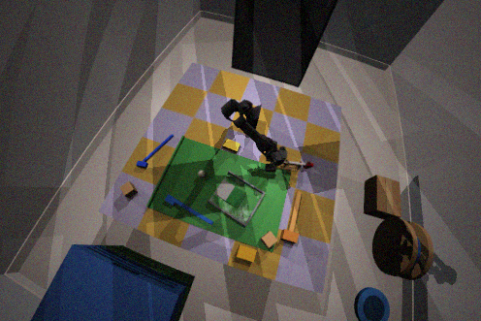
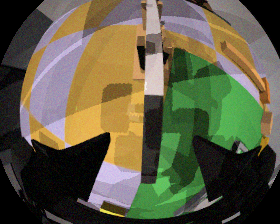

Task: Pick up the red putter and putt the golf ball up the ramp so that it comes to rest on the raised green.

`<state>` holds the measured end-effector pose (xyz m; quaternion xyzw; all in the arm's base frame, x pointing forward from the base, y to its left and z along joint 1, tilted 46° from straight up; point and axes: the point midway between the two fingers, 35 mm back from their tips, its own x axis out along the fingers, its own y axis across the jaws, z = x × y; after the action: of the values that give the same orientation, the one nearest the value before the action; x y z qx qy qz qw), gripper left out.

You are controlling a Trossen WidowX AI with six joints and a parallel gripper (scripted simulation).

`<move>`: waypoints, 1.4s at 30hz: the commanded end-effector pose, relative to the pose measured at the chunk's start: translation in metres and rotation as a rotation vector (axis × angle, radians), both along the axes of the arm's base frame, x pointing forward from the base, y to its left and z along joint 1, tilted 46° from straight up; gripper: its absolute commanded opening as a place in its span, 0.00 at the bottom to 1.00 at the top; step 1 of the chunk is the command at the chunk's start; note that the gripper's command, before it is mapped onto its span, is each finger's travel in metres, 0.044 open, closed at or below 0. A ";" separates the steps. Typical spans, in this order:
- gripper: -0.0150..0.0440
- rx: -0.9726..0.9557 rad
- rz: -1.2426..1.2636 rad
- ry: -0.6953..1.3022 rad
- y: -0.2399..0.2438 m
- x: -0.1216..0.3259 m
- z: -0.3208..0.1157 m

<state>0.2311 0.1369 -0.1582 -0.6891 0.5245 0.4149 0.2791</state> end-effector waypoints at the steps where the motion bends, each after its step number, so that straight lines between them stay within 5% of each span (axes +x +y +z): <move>1: 1.00 -0.011 0.006 0.006 -0.007 -0.001 -0.005; 10: 1.00 -0.012 0.006 0.005 -0.013 0.000 -0.011; 25: 0.33 -0.004 -0.002 0.002 -0.010 0.002 -0.009; 31: 0.25 -0.003 -0.001 0.002 -0.009 0.002 -0.009; 42: 0.25 0.001 -0.001 0.005 0.046 -0.010 0.044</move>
<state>0.2226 0.1598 -0.1331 -0.6883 0.5343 0.4131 0.2648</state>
